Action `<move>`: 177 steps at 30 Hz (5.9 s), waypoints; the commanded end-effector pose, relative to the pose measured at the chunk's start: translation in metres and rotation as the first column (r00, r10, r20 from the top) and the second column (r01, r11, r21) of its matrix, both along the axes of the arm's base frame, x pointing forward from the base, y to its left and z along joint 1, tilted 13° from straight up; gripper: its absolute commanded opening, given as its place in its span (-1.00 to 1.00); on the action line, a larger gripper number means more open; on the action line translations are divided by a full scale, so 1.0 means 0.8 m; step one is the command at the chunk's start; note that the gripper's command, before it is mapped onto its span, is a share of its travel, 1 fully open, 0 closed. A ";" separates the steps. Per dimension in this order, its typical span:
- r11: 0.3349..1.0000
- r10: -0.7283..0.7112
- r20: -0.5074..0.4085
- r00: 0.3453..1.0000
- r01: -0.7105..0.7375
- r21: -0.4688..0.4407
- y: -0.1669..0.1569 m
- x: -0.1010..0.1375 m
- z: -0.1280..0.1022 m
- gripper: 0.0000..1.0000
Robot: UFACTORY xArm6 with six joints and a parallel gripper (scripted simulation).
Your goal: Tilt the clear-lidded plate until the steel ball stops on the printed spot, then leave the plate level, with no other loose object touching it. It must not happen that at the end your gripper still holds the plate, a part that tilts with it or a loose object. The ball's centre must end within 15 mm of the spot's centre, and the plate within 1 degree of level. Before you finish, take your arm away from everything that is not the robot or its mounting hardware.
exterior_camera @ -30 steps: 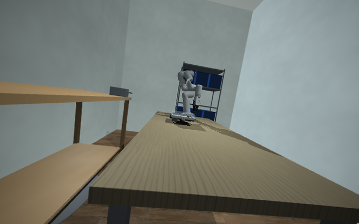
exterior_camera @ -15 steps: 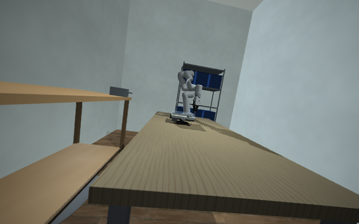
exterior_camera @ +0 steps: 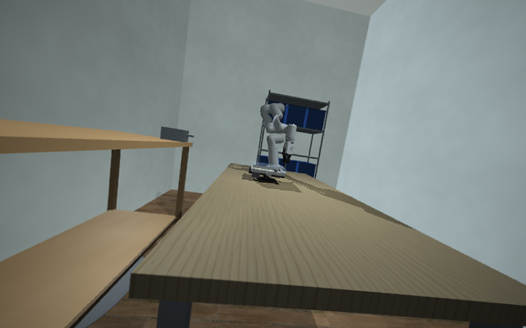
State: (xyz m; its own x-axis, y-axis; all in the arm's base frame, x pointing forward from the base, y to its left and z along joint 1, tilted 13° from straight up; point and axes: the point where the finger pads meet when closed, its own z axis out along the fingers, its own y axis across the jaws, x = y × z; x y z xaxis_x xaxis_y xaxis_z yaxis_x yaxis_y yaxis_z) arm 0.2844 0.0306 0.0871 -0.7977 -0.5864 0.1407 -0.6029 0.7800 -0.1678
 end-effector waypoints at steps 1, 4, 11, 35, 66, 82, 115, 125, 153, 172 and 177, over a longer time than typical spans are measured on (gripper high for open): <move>1.000 0.001 0.004 1.000 -0.001 0.001 0.000 0.001 0.003 -1.00; 1.000 0.001 0.004 1.000 -0.001 0.001 -0.001 0.001 0.003 -1.00; 1.000 0.001 0.004 1.000 -0.001 0.001 -0.001 0.001 0.004 -1.00; 1.000 0.001 0.004 1.000 -0.001 0.001 0.000 0.001 0.003 -1.00; 1.000 0.001 0.004 1.000 -0.001 0.001 -0.001 0.001 0.003 -1.00; 1.000 0.001 0.004 1.000 -0.001 0.001 0.000 0.002 0.001 -1.00; 1.000 0.001 0.004 1.000 -0.001 0.001 0.000 0.002 0.001 0.22; 1.000 0.001 0.004 1.000 -0.001 0.001 0.000 0.002 0.001 0.22; 1.000 0.001 0.004 1.000 -0.001 0.001 0.005 0.002 0.024 0.22; 1.000 0.001 0.004 1.000 -0.001 0.001 0.013 0.002 0.060 0.22; 1.000 0.001 0.004 1.000 -0.001 0.001 0.015 0.002 0.068 0.22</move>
